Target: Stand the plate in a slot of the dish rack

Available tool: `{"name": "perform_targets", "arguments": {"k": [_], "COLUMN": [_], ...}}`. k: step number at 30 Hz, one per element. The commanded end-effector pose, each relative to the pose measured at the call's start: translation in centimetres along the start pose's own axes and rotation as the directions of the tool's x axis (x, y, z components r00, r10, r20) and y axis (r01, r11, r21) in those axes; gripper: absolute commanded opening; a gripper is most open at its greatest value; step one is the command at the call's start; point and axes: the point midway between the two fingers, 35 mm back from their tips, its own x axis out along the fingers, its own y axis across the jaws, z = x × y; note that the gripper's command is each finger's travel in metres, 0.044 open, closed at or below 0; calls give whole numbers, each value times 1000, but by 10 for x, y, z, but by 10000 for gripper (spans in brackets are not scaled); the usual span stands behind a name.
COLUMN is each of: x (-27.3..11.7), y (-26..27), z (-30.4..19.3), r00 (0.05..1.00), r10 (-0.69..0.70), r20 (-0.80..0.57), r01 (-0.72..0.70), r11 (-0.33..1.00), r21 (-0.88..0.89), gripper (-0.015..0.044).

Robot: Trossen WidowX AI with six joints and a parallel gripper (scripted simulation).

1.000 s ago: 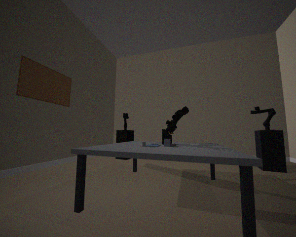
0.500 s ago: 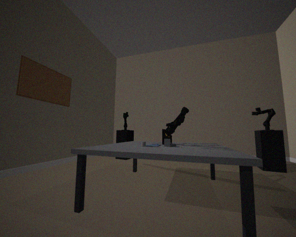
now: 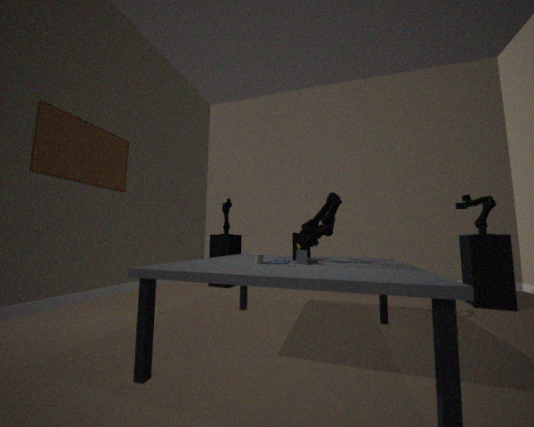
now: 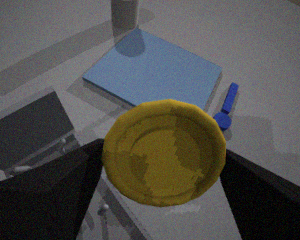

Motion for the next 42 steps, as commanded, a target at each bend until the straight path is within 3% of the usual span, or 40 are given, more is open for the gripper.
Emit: {"name": "perform_targets", "arguments": {"k": [1,20,42], "x": [5,-1,-41], "y": [1,14,8], "z": [-3,-24,-44], "r00": [997,889,612], "r10": [45,351,670], "r20": [68,293,420], "r01": [-42,-283,-540], "r11": [998,925,742], "r21": [-54,-253,-396], "gripper": [0,0,0]}}
